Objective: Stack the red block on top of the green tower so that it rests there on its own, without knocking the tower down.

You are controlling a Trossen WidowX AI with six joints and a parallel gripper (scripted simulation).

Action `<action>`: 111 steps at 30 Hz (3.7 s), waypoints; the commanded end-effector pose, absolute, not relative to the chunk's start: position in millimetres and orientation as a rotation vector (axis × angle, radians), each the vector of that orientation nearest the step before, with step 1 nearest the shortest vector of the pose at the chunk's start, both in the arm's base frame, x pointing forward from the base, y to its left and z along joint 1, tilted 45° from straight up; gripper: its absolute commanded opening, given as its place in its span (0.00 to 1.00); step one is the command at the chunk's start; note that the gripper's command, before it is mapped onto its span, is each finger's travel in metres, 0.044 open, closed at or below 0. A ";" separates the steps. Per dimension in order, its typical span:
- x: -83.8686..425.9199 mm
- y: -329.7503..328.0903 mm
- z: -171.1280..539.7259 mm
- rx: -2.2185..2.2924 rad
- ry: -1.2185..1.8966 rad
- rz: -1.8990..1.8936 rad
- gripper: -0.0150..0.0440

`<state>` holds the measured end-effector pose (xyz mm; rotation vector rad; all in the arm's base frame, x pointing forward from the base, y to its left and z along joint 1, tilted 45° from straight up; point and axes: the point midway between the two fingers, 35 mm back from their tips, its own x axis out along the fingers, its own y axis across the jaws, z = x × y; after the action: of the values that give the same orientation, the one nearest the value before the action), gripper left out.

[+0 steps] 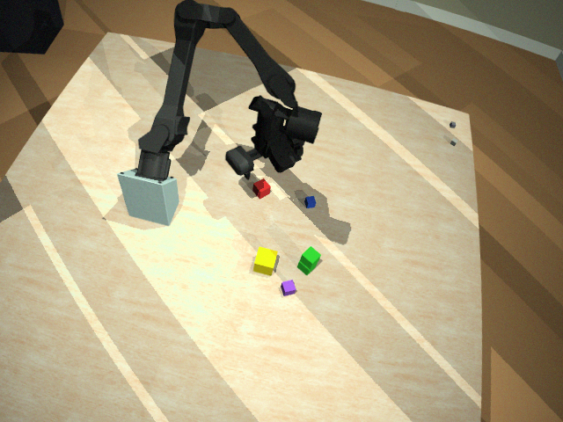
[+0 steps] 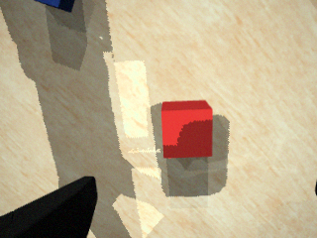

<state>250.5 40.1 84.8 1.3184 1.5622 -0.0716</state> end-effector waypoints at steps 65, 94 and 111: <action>265.8 100.3 26.9 1.315 1.562 -0.050 0.60; 256.7 52.2 75.7 1.311 1.561 -0.053 0.25; 249.4 20.9 106.7 1.317 1.564 -0.058 0.25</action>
<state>249.4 21.0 106.7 1.3177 1.5636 -0.0574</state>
